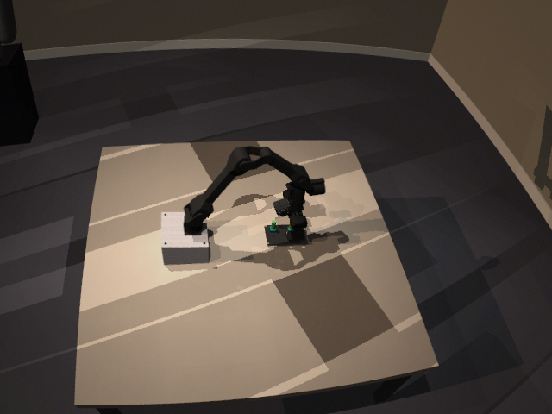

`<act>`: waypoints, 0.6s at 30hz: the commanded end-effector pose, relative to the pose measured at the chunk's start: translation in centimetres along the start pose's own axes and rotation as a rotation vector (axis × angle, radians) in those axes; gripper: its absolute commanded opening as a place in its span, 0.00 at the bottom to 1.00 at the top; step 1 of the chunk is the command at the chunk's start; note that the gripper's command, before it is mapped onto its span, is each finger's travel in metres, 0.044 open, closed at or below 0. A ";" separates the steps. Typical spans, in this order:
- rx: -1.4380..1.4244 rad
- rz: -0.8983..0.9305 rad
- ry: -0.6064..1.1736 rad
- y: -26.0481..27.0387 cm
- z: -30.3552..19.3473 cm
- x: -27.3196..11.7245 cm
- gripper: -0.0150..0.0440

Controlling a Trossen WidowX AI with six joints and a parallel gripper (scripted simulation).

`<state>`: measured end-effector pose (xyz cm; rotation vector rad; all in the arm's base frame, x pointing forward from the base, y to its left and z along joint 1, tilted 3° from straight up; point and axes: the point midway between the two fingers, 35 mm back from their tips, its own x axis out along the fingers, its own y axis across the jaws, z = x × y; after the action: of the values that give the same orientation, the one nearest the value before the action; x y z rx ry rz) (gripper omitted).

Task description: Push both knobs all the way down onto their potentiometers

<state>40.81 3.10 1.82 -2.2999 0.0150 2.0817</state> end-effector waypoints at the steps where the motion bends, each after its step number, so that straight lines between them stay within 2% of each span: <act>1: -0.005 -0.003 -0.007 -0.1 -0.3 1.9 0.25; 18: -0.005 -0.003 -0.007 -0.1 -0.4 -0.8 0.25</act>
<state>40.96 3.10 2.63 -2.2914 0.0160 2.0917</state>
